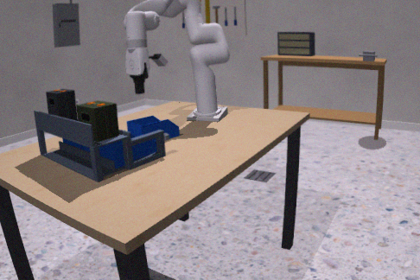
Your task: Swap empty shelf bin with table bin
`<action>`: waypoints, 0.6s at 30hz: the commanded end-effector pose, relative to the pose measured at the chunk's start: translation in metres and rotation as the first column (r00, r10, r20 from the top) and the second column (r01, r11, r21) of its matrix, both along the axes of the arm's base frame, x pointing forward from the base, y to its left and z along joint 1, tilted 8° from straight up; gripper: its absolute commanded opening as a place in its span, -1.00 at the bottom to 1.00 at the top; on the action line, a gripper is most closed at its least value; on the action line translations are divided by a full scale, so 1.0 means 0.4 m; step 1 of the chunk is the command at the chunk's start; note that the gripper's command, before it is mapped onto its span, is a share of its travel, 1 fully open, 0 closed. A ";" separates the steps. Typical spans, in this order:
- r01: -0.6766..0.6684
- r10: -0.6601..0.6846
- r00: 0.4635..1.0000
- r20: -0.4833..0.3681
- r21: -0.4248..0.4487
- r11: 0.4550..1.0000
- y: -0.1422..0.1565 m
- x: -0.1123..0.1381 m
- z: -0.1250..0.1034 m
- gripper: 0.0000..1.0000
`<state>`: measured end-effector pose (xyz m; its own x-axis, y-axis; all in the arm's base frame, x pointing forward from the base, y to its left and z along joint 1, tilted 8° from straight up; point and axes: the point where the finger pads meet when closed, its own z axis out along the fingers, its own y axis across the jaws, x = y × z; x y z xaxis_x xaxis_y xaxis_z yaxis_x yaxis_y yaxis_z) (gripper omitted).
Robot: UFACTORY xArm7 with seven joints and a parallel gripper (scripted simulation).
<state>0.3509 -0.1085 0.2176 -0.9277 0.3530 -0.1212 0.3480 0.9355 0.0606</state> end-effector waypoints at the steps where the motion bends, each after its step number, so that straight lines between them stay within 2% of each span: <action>1: 0.032 -0.032 0.999 0.008 0.002 0.999 -0.003 -0.034 -0.041 -1.00; 18: 0.039 -0.039 0.999 0.009 0.004 0.999 -0.002 -0.042 -0.050 -1.00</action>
